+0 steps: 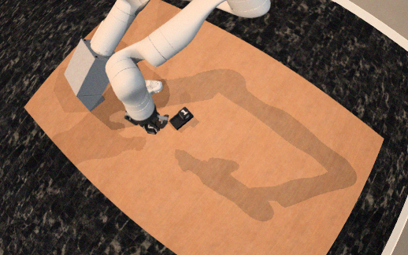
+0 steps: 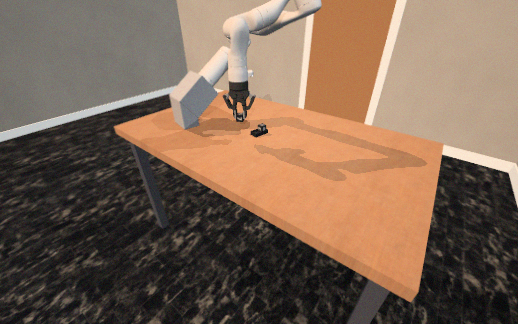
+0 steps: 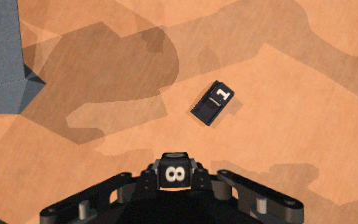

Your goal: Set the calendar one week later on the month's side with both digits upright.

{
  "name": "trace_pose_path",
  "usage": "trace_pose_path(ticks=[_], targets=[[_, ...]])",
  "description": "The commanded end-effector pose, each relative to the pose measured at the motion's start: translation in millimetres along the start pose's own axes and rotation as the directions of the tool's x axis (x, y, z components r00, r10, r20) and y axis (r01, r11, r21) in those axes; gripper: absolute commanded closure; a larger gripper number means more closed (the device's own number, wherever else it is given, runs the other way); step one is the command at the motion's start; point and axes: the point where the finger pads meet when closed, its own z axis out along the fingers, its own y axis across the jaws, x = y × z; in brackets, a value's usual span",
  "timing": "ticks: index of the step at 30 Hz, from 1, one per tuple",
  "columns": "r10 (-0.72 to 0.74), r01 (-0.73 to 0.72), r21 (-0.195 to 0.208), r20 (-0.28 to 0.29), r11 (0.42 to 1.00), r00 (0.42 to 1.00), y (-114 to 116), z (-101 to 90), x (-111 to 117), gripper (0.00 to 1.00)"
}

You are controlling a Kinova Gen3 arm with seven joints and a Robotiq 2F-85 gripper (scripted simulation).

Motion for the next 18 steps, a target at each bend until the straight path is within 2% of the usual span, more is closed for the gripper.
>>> trace_pose_path(ticks=[1, 6, 8, 18], targets=[[0.003, -0.003, 0.002, -0.004, 1.000, 1.000, -0.7, 7.9, 0.8, 0.74], [0.003, -0.003, 0.002, -0.004, 1.000, 1.000, -0.4, 30.6, 0.3, 0.74], [0.003, -0.003, 0.002, -0.004, 1.000, 1.000, -0.4, 30.6, 0.3, 0.74], [0.003, -0.003, 0.002, -0.004, 1.000, 1.000, 0.2, 77.2, -0.7, 0.74]])
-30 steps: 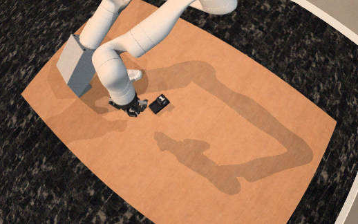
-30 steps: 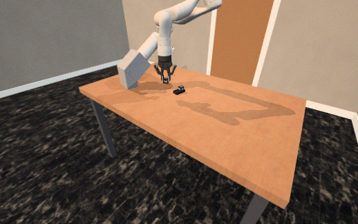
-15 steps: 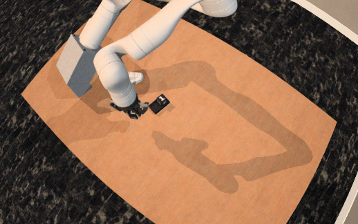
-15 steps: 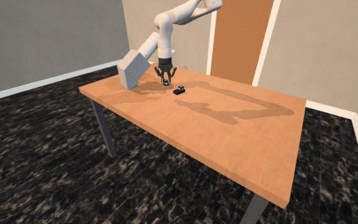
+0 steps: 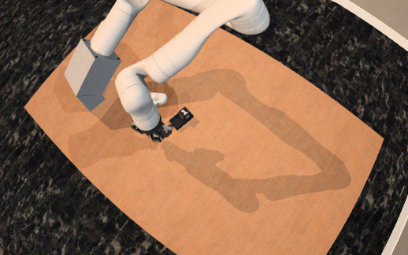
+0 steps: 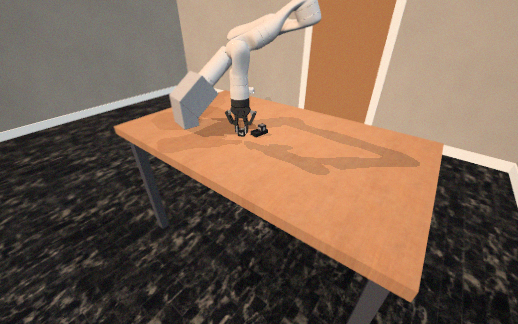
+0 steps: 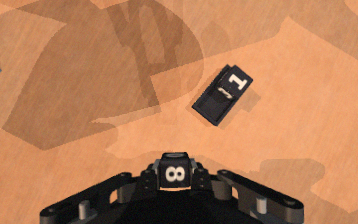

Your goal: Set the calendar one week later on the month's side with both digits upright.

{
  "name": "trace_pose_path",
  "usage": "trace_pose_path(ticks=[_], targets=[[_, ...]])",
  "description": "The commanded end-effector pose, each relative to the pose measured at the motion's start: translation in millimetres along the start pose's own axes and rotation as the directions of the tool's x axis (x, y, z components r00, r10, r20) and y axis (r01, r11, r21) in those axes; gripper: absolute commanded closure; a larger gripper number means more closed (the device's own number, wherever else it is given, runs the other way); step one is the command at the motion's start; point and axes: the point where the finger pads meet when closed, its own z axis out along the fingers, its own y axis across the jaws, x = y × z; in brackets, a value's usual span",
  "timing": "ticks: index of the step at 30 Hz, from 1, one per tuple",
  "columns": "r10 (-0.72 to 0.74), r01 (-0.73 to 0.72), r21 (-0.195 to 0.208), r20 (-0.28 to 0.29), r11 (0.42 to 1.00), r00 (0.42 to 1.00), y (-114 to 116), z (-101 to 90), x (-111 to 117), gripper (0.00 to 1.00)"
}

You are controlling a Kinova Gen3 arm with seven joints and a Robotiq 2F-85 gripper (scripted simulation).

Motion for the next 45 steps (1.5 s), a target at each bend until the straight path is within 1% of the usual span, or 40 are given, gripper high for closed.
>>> trace_pose_path(ticks=[1, 5, 10, 45], targets=[[0.004, -0.004, 0.009, -0.012, 1.000, 1.000, -4.4, 13.4, 3.1, 0.74], [0.004, -0.004, 0.009, -0.012, 1.000, 1.000, -4.3, 21.6, 3.0, 0.74], [0.004, -0.004, 0.009, -0.012, 1.000, 1.000, -4.3, 23.6, 3.0, 0.74], [0.004, -0.004, 0.009, -0.012, 1.000, 1.000, -4.3, 23.8, 3.0, 0.74]])
